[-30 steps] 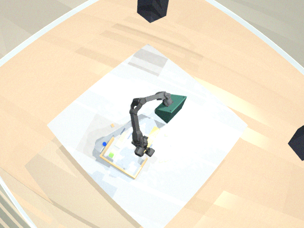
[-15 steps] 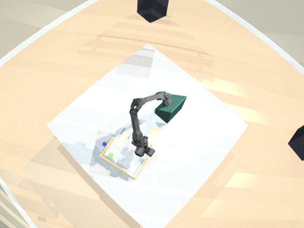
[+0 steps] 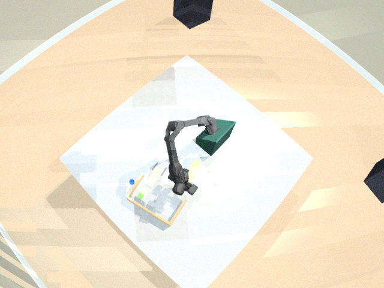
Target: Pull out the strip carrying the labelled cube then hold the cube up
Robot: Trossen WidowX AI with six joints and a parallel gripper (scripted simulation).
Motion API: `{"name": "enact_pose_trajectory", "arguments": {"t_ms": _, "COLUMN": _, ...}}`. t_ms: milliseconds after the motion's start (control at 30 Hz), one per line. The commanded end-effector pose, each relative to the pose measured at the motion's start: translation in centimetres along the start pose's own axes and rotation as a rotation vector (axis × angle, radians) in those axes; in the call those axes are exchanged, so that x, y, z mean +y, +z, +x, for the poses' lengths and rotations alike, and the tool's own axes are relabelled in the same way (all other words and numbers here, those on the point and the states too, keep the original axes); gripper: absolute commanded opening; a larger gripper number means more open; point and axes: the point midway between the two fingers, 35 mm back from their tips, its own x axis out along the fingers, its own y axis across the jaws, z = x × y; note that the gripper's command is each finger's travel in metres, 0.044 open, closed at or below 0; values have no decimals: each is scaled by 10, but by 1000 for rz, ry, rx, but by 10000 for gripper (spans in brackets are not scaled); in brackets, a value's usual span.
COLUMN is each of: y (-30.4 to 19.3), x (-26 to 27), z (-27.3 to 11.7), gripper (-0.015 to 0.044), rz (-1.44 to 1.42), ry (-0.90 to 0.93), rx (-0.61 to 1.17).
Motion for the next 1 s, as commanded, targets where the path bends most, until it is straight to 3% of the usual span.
{"name": "enact_pose_trajectory", "arguments": {"t_ms": 0, "y": -16, "x": -1, "z": -14, "gripper": 0, "rz": -2, "ry": 4, "rx": 0}}
{"name": "enact_pose_trajectory", "arguments": {"t_ms": 967, "y": -90, "x": -9, "z": -29, "gripper": 0, "rz": -8, "ry": 1, "rx": 5}}
